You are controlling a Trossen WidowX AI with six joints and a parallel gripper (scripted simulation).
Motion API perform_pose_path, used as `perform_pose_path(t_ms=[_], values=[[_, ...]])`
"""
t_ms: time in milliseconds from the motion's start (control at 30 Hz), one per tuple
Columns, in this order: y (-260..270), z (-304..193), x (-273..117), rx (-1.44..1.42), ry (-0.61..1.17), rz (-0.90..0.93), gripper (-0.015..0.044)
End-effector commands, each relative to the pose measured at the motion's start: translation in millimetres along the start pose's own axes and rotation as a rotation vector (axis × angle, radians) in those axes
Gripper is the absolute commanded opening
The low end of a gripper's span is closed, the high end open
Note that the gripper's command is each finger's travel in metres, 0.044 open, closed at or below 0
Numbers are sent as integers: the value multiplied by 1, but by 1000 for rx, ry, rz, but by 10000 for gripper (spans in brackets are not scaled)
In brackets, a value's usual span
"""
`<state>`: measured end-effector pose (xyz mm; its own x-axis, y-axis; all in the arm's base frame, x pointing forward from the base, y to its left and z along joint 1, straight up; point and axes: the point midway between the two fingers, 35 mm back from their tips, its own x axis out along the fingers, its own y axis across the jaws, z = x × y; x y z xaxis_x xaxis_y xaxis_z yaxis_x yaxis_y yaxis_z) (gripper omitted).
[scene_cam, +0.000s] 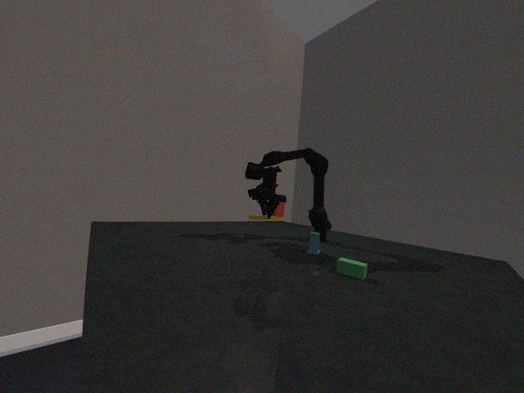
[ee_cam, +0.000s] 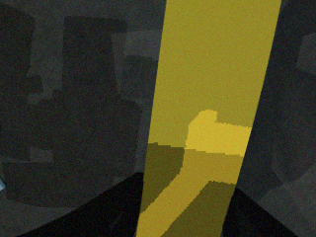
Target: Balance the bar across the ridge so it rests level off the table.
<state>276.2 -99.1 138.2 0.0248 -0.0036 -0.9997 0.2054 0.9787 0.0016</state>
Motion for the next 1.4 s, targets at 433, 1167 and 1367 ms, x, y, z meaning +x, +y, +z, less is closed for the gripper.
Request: perform_pose_path(t_ms=[433,1167,1367], values=[[18,-3,-30,-47,-6,-4,0],[104,-11,-30,-305,-6,5,0],[127,-18,-31,-373,-6,7,0]])
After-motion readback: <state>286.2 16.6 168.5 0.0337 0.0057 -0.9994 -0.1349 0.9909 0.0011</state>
